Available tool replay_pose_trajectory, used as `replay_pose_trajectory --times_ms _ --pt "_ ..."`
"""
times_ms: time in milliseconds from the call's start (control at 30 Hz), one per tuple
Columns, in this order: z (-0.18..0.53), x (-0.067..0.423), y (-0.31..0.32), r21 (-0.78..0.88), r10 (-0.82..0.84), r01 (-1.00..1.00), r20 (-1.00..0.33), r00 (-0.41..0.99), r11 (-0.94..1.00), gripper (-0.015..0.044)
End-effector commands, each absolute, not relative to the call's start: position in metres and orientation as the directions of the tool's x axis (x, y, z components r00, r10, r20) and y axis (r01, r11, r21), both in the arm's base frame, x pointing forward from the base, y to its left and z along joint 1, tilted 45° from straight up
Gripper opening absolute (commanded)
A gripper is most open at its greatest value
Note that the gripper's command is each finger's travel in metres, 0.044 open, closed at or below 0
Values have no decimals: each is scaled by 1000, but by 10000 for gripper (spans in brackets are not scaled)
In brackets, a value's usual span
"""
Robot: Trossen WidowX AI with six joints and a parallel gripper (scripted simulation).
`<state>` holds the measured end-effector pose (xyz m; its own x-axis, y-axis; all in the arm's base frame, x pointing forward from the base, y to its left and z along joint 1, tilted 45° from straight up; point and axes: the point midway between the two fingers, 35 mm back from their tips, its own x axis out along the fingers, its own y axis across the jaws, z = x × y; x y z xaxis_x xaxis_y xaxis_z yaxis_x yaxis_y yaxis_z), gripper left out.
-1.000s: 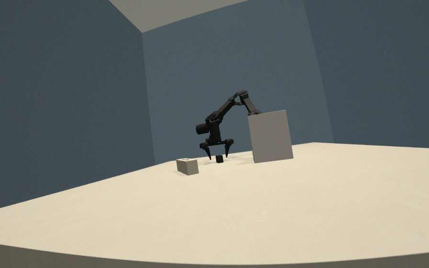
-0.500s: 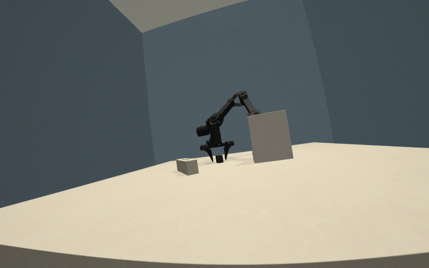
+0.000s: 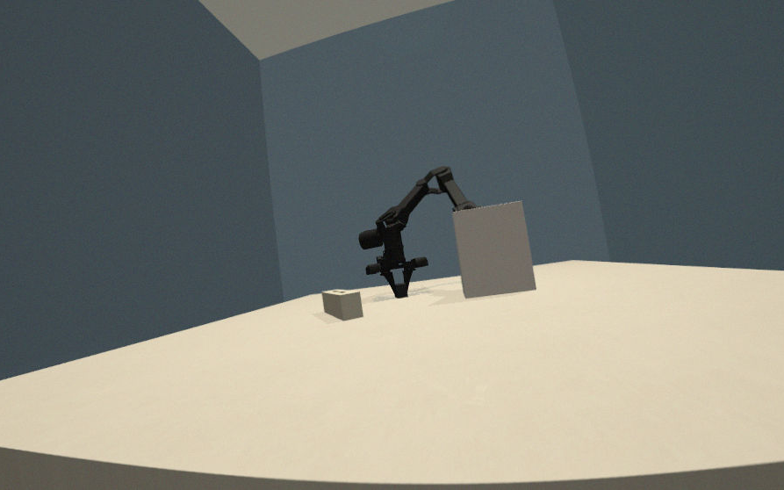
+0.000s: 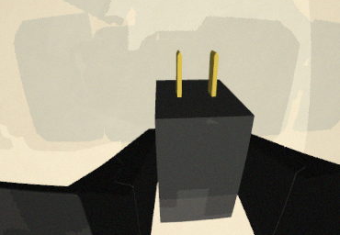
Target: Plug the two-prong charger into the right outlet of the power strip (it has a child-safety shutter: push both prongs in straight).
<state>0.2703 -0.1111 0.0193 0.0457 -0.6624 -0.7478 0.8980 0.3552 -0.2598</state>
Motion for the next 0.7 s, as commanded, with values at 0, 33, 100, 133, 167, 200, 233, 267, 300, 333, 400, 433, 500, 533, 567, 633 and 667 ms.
replay_pose_trajectory --times_ms 0,33,100,133,167,200,233,267,300,333,400,433,500,533,567,633,667 --pt "23 271 -107 -257 -662 899 -748 46 354 0" --pt "25 271 -104 -258 -661 899 -749 46 354 0" --pt "30 270 -98 -258 -660 899 -750 45 355 0" --pt "33 270 -95 -259 -660 898 -750 45 355 0" --pt "35 270 -92 -259 -660 898 -750 44 355 0" --pt "38 269 -89 -260 -659 898 -750 44 355 0" --pt "40 269 -86 -260 -659 898 -751 44 355 0" --pt "43 268 -83 -261 -659 898 -751 43 356 0" --pt "45 267 -79 -261 -659 897 -751 43 356 0" --pt "48 267 -77 -262 -660 897 -750 42 356 0" --pt "51 266 -71 -263 -660 897 -750 42 356 0" --pt "52 265 -69 -263 -660 897 -750 42 356 0" --pt "53 264 -67 -264 -661 897 -750 41 356 0" --pt "53 265 -67 -266 -661 895 -749 41 357 0" --pt "52 265 -67 -269 -661 893 -749 41 361 0" --pt "51 265 -67 -282 -662 884 -749 41 373 0" --pt "51 266 -66 -291 -662 877 -748 40 382 0"
